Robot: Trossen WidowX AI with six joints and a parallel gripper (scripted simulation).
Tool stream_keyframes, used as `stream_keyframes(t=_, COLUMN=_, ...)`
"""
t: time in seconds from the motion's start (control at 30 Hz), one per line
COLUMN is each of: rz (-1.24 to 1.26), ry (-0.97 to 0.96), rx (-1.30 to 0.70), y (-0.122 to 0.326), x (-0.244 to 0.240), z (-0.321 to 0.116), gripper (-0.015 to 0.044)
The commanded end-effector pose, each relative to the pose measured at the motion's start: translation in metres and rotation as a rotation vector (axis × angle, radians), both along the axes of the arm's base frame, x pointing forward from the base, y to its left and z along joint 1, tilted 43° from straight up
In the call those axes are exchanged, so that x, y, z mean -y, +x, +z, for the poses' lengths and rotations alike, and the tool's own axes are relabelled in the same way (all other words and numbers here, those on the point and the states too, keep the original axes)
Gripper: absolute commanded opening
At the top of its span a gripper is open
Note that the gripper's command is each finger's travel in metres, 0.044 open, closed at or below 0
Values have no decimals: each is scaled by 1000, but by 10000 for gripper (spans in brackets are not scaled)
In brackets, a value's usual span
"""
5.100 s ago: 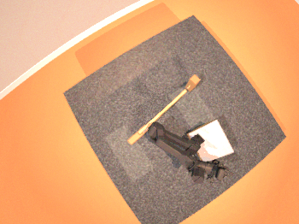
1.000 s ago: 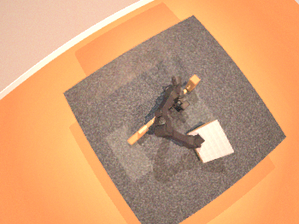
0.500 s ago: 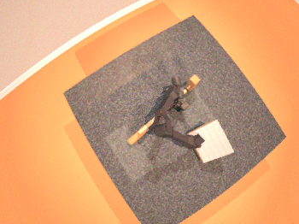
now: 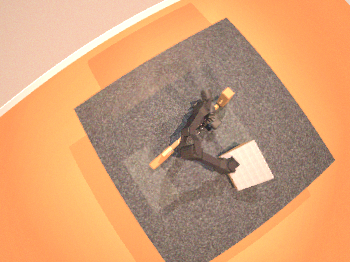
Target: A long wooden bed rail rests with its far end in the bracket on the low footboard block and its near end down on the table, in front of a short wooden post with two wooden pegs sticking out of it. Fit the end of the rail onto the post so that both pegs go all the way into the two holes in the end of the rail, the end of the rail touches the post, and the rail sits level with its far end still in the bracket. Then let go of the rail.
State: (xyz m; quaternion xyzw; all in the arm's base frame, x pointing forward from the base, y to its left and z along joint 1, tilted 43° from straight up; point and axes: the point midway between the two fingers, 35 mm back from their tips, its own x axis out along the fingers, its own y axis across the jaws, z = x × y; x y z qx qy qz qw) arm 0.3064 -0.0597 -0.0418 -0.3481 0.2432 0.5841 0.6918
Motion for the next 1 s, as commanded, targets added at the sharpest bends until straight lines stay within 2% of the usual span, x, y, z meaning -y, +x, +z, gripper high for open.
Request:
stream_keyframes(t=0.0, rz=-2, ry=5, rx=0, y=0, x=-1, z=0, gripper=0)
stream_keyframes(t=0.97, rz=-2, ry=4, rx=0, y=0, x=8, z=9, gripper=0)
